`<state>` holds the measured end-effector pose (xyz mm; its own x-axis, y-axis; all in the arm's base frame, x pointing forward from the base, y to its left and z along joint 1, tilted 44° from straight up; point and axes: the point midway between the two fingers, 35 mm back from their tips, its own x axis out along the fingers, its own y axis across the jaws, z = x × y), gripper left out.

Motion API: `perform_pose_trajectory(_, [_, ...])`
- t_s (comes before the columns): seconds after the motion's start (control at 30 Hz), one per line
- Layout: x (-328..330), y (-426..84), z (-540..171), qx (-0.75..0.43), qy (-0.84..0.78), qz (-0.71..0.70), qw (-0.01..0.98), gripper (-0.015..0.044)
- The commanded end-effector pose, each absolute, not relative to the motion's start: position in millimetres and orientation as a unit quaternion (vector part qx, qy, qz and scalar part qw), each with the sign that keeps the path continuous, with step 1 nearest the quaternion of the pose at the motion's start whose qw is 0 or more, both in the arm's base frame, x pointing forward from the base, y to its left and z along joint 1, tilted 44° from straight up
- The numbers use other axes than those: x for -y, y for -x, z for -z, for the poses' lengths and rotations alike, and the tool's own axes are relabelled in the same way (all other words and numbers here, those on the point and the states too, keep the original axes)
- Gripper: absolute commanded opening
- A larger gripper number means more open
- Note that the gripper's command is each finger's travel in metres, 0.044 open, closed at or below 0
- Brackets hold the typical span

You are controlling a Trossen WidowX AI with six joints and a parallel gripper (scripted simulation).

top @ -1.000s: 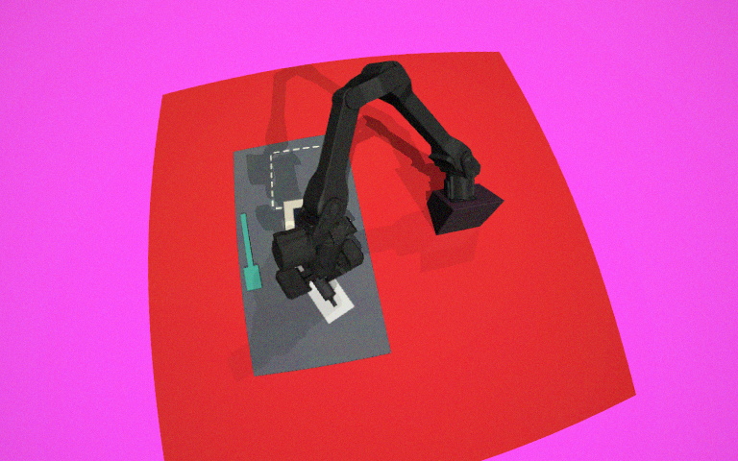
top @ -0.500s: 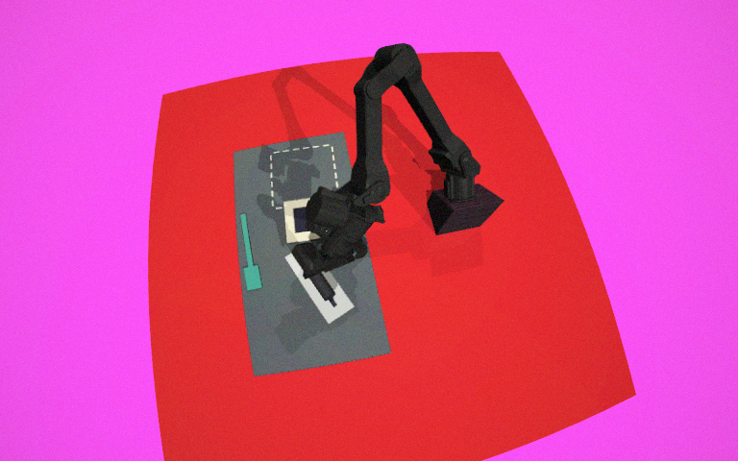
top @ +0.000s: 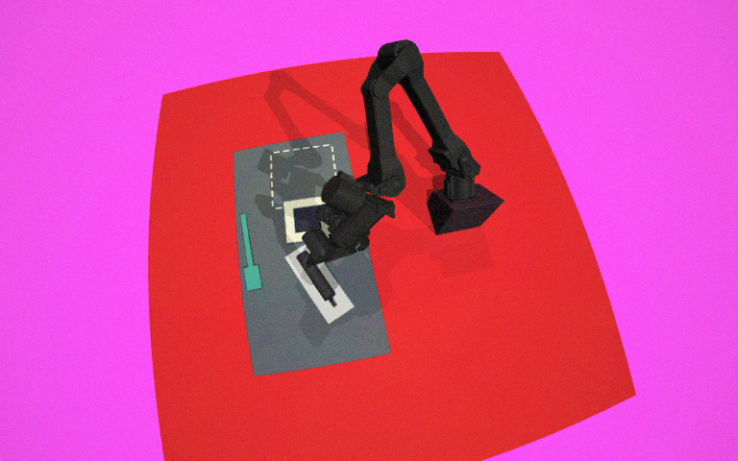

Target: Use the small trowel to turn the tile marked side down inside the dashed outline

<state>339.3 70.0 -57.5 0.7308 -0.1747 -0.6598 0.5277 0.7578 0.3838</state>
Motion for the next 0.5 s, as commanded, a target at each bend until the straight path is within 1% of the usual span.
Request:
perform_pose_trajectory(0.0, [-69, -344, 61, -0.309, -0.285, 0.197, 0.886, 0.0300])
perform_pose_trajectory(0.47, [-66, -361, 75, -0.308, -0.285, 0.198, 0.886, 0.0300])
